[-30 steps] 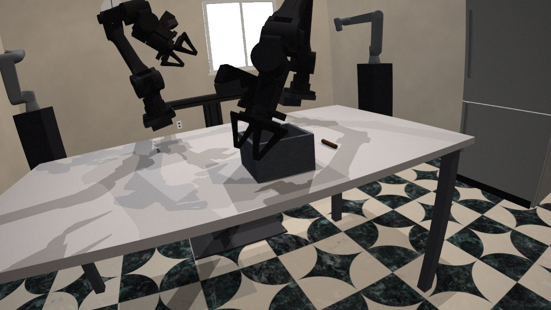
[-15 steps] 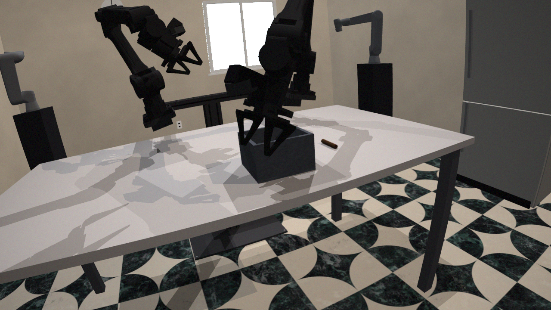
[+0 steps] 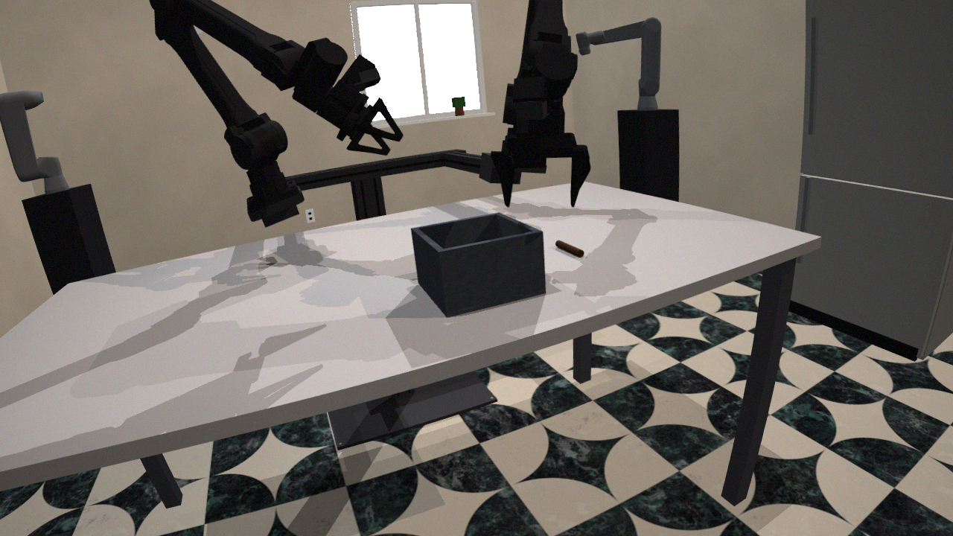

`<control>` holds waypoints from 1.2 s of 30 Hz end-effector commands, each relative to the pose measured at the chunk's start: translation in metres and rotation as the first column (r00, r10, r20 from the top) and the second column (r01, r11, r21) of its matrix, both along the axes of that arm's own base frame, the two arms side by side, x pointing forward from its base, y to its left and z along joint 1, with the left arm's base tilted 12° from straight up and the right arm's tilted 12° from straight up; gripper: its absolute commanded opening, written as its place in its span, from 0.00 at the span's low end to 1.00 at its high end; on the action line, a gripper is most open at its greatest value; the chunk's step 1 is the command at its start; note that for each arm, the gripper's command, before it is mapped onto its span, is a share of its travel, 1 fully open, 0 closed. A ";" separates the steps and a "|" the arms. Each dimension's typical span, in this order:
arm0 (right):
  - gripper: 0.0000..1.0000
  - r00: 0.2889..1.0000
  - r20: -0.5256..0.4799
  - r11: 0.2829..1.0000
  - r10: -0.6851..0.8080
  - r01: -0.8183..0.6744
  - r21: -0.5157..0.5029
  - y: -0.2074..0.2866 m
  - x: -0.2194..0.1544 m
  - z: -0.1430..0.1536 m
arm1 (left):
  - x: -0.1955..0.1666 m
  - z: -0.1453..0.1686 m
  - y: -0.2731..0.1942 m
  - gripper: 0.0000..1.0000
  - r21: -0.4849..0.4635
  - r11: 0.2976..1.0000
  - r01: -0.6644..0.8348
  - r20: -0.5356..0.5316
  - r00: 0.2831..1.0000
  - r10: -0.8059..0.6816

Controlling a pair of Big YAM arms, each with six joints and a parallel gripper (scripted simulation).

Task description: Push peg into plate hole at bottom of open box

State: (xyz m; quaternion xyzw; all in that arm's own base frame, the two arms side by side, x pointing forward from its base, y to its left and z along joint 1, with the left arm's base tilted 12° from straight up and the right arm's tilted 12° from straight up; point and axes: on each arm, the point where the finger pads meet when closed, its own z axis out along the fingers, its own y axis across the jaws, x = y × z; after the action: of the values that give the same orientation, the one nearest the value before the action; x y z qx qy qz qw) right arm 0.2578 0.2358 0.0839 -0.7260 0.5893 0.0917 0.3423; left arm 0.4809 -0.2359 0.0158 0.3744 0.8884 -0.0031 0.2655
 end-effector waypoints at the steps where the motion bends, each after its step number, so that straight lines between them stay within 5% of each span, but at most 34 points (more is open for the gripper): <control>1: 1.00 0.987 0.007 0.980 -0.164 0.162 0.117 0.033 0.015 -0.004 | -0.016 0.009 0.034 1.00 -0.088 0.982 -0.166 0.060 0.983 0.171; 9: 1.00 0.958 0.015 0.927 -0.285 0.272 0.256 0.064 0.017 -0.011 | -0.057 0.002 0.082 1.00 -0.110 0.954 -0.280 0.102 0.951 0.291; 23: 1.00 0.875 -0.188 0.628 -0.445 0.455 0.632 0.109 -0.009 0.014 | -0.141 -0.021 0.157 1.00 -0.141 0.877 -0.460 0.145 0.866 0.478; 36: 1.00 0.881 -0.159 0.635 -0.447 0.437 0.637 0.109 -0.011 0.016 | -0.135 -0.021 0.150 1.00 -0.128 0.891 -0.436 0.147 0.880 0.452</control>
State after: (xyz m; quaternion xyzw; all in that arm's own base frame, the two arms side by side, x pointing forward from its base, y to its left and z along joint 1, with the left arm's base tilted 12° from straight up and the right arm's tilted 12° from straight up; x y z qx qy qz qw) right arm 0.2462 0.3326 0.0825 -0.4039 0.6909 0.1834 0.5708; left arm 0.3289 -0.0797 -0.0165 0.1553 0.9293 0.0551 0.3304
